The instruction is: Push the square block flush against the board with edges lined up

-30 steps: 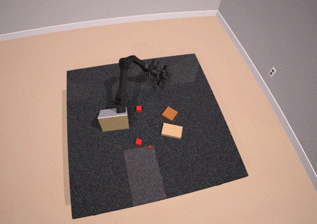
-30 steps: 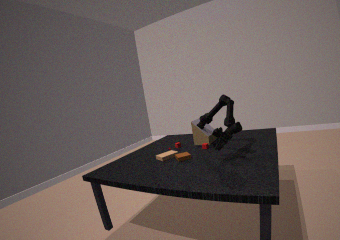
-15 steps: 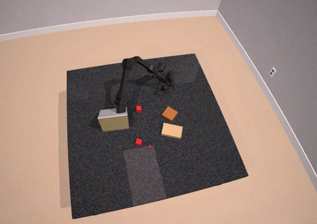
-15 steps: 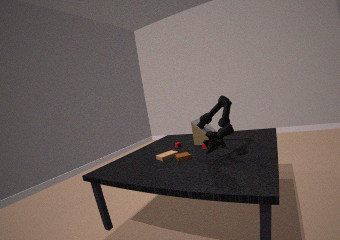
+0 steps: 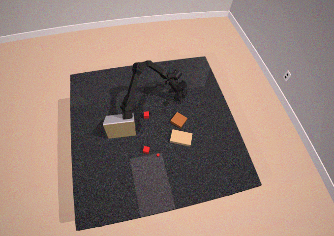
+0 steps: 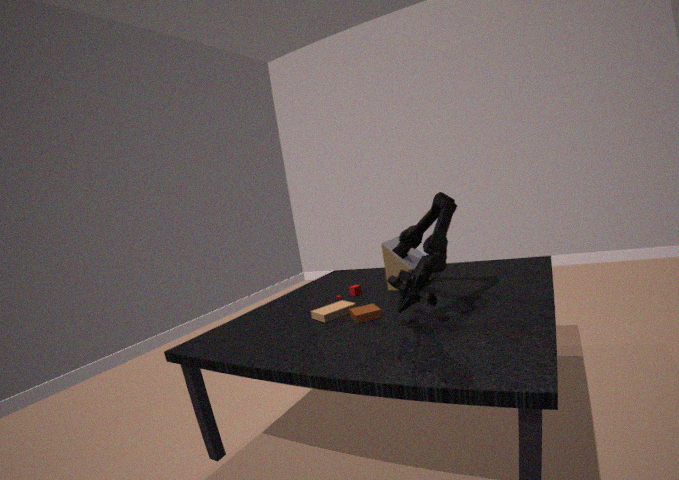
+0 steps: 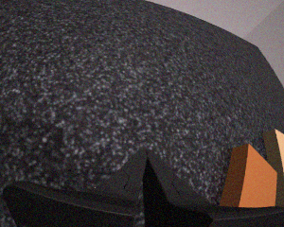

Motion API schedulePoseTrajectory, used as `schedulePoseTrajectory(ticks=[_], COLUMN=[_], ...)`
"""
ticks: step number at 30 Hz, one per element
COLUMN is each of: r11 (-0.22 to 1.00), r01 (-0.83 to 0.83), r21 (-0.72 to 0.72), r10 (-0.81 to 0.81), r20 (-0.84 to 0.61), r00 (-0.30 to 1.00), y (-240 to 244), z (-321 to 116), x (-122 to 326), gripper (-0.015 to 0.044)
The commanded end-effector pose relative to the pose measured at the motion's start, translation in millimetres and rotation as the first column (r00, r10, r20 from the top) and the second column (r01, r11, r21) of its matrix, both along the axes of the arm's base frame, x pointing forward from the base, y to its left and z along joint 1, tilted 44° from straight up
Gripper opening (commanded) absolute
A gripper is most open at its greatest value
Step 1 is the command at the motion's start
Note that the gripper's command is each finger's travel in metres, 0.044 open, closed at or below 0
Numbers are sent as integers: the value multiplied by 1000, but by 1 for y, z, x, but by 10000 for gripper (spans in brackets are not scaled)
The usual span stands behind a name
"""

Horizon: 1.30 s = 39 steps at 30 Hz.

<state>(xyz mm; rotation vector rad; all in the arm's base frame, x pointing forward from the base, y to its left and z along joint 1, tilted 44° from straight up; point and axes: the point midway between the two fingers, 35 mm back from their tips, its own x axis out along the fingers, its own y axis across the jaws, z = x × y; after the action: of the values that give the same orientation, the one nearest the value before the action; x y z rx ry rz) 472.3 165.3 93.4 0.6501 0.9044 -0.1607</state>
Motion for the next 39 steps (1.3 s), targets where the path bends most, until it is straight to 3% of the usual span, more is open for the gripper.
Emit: schedulePoseTrajectory(ticks=[1, 10, 20, 28, 37, 39], r11=[992, 917, 744, 555, 329, 329], r01=[-118, -390, -667, -832, -944, -944], r21=[-43, -84, -49, -5, -11, -11], r10=[116, 375, 647, 824, 944, 944], r20=[-50, -151, -195, -139, 26, 26], r00=[992, 915, 737, 550, 328, 328], y=[-6, -26, -48, -67, -87, -87], z=[-13, -37, -58, -68, -71, -71], x=[-1, -7, -19, -29, -40, -40], gripper=[0, 0, 0, 0, 0, 0])
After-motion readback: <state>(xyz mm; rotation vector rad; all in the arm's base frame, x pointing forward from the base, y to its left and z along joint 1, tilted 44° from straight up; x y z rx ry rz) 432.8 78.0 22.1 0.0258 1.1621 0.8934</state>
